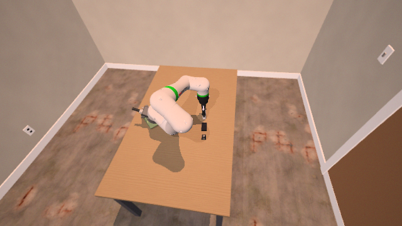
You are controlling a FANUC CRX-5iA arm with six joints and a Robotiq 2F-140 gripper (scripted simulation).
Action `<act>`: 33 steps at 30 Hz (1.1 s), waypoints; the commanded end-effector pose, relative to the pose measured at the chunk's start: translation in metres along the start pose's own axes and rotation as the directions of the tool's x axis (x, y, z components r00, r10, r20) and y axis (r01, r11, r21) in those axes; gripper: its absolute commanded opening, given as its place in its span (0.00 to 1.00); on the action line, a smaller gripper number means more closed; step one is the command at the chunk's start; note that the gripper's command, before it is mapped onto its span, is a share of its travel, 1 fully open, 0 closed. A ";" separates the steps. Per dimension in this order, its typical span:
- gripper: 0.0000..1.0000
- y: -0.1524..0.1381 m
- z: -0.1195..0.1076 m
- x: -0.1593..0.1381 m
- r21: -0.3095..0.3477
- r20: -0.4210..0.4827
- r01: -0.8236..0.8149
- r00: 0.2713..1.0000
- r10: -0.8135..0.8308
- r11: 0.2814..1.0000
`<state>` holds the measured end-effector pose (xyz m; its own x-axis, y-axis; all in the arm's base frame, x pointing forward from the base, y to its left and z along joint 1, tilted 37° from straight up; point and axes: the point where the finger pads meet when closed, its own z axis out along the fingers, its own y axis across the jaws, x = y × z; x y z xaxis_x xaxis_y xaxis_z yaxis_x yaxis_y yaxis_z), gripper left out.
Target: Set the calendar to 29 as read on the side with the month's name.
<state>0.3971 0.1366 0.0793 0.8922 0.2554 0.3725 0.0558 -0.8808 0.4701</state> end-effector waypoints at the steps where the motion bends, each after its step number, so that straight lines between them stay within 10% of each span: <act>1: 0.29 0.000 0.000 0.000 0.000 0.000 0.000 1.000 0.000 1.000; 33: 0.17 0.000 0.000 0.000 0.000 0.000 0.000 1.000 0.000 1.000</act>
<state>0.3971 0.1368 0.0794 0.8920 0.2555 0.3728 0.0559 -0.8809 0.4700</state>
